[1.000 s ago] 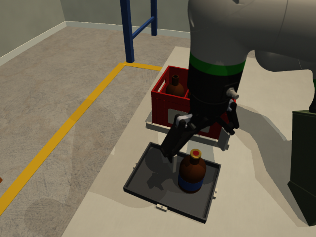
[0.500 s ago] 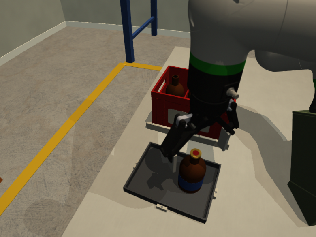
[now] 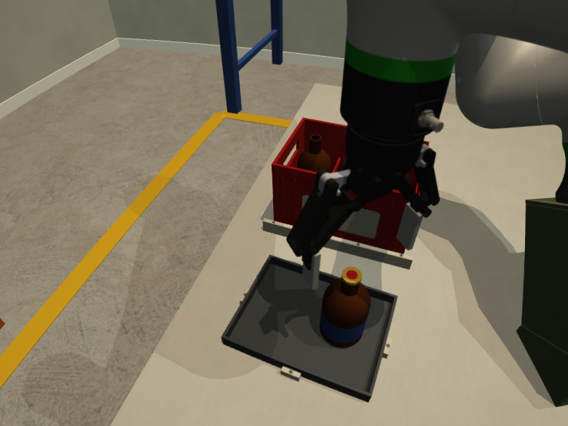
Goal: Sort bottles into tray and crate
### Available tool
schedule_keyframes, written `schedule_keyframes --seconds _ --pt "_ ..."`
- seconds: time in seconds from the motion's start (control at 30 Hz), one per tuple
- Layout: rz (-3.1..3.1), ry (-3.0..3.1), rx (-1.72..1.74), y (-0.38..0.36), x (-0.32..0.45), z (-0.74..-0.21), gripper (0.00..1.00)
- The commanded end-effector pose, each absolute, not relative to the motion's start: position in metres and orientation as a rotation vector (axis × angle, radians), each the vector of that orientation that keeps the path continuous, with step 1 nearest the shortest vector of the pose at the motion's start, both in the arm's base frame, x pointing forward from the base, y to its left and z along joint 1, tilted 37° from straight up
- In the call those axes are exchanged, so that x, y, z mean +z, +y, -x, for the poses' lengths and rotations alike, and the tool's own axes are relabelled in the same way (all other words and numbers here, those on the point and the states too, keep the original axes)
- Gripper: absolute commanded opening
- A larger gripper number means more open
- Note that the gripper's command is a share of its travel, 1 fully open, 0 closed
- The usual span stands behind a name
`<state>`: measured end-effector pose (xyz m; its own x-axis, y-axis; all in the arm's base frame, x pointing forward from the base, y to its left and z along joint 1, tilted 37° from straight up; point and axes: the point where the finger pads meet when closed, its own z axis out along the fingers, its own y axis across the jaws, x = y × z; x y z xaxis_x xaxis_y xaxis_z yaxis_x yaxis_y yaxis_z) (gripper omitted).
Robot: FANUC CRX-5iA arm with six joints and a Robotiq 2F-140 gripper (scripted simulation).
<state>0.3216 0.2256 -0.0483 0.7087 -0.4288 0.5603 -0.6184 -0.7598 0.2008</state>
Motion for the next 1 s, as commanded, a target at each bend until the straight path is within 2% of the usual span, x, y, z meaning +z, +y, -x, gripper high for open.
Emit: schedule_keyframes --seconds 0.0,0.57,0.97 --pt "-2.541 -0.813 0.699 0.227 -0.047 -0.321 1.00" --pt "-2.541 -0.813 0.699 0.232 -0.039 -0.317 1.00" --pt "-2.541 -0.813 0.699 0.251 -0.007 -0.304 1.00"
